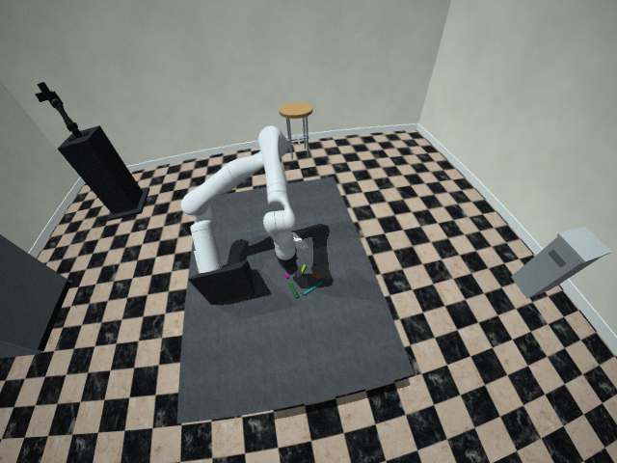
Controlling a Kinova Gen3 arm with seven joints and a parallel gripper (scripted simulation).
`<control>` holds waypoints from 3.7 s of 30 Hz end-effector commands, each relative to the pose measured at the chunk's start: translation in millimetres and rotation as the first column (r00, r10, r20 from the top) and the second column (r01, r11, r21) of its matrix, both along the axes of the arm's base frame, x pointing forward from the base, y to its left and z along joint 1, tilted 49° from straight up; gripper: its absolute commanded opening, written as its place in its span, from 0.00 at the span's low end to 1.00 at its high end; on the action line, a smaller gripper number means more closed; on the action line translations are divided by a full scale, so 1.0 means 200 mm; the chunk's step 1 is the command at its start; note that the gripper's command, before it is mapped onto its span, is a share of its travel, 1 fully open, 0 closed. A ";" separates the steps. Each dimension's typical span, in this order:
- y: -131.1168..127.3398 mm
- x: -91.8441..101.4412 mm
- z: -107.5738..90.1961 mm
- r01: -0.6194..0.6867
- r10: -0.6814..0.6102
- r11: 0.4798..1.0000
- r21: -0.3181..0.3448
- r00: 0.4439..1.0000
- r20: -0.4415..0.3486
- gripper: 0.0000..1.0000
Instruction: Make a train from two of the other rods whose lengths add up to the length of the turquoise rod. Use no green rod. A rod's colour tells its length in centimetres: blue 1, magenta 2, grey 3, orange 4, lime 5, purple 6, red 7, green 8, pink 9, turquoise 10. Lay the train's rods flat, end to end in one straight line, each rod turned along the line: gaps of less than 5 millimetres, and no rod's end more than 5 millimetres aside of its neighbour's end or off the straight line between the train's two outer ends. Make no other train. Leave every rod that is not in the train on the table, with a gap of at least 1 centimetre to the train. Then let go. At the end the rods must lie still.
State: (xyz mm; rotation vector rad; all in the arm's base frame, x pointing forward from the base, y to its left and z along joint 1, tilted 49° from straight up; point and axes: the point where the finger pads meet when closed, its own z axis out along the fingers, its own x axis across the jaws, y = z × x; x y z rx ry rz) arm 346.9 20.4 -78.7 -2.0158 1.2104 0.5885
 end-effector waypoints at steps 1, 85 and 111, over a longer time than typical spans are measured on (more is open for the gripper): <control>0.01 0.01 0.00 0.036 -0.036 0.999 -0.005 0.998 -0.054 1.00; -0.01 0.05 -0.01 0.315 -0.323 0.945 -0.082 0.871 -0.371 1.00; -0.01 0.05 -0.01 0.315 -0.323 0.945 -0.082 0.871 -0.371 1.00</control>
